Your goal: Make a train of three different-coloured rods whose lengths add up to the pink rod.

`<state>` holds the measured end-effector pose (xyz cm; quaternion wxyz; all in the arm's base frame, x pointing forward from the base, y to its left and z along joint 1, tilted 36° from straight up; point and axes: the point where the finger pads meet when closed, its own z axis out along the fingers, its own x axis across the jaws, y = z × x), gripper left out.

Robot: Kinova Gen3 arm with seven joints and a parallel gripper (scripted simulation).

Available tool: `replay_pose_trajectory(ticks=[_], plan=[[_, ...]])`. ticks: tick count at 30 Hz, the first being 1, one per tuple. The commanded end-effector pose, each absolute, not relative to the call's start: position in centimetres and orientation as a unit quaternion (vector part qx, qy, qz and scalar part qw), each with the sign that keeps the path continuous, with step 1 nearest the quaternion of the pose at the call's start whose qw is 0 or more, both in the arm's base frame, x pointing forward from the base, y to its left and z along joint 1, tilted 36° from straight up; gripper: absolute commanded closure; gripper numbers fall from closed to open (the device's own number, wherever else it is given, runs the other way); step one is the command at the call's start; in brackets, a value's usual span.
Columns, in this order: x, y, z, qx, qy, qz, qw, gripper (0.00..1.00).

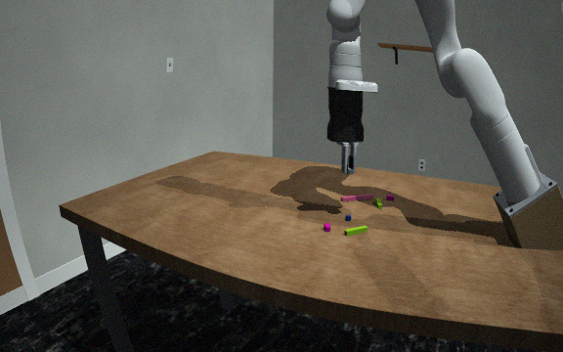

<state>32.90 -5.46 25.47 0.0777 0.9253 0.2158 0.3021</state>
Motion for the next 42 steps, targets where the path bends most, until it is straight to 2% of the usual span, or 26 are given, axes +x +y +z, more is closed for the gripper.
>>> replay_pose_trajectory(ticks=[1,27,42], plan=[[32.9,-5.5,25.5,0.925,0.216,0.303,0.078,0.76],[33.4,-5.5,24.8,0.925,0.216,0.303,0.077,0.76],[35.3,-5.6,22.3,0.925,0.216,0.303,0.077,0.76]])
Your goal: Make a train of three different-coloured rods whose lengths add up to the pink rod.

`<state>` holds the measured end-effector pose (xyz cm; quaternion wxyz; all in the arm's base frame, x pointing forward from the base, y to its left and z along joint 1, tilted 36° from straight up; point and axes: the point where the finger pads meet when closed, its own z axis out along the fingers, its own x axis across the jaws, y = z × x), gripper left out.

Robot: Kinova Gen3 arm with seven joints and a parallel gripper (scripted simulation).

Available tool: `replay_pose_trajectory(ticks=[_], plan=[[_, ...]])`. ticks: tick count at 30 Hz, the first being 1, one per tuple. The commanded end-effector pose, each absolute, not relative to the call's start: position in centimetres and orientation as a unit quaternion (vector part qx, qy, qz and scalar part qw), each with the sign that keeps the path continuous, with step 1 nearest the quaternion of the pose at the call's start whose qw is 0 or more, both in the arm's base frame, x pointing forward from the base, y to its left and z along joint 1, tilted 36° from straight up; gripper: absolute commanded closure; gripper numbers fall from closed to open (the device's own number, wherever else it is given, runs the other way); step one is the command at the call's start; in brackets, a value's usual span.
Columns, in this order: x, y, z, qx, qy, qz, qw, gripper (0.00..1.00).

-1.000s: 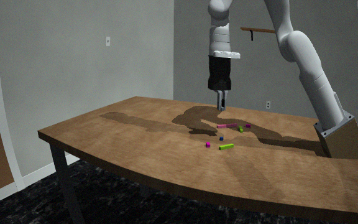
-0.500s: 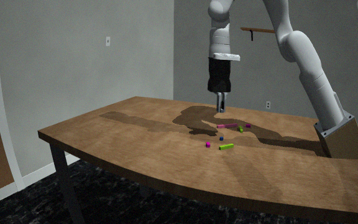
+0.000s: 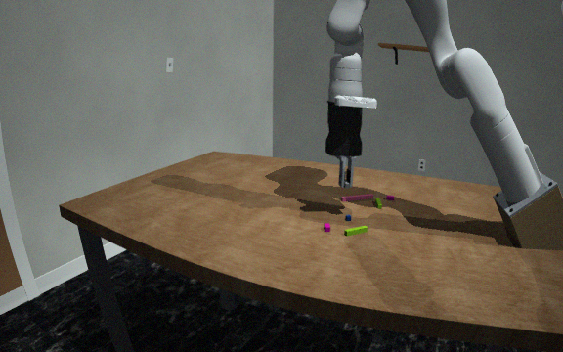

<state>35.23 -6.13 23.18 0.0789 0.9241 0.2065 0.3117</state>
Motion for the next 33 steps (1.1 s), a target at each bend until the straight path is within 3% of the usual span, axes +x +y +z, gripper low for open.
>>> replay_pose_trajectory(ticks=[1,33], plan=[[35.3,-5.6,22.3,0.925,0.216,0.303,0.077,0.76],[37.5,-5.7,19.4,0.925,0.216,0.303,0.077,0.76]])
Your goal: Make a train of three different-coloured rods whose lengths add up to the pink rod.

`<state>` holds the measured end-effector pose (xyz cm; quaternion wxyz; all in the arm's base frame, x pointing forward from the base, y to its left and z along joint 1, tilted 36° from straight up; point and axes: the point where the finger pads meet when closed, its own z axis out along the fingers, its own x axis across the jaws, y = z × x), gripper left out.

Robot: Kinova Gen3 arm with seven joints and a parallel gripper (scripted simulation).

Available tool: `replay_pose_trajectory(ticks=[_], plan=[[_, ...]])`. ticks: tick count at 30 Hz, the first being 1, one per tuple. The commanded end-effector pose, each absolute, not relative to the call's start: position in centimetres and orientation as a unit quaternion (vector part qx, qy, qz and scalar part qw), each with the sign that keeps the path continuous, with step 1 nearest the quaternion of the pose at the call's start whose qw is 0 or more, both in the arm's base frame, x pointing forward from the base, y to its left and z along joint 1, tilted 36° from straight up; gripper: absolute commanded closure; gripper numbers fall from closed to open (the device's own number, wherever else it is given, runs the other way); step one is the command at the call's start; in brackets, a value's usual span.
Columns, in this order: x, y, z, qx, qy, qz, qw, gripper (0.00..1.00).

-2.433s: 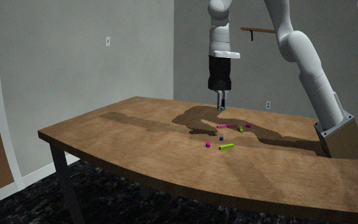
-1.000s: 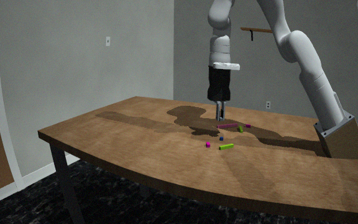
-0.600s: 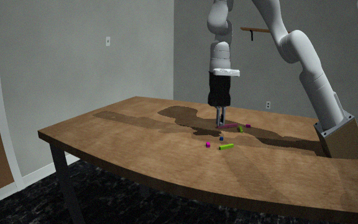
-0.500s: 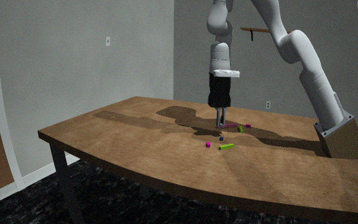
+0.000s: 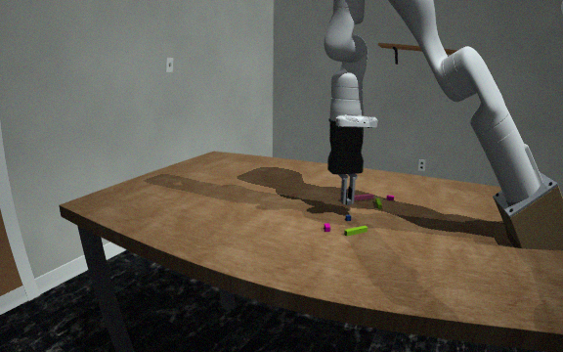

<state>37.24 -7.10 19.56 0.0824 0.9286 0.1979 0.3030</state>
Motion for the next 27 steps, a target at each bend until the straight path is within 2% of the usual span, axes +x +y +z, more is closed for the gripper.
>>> replay_pose_trajectory(ticks=[1,27], plan=[[37.54,-5.70,19.36,0.925,0.216,0.303,0.077,0.76],[38.12,-5.73,18.60,0.925,0.216,0.303,0.077,0.76]])
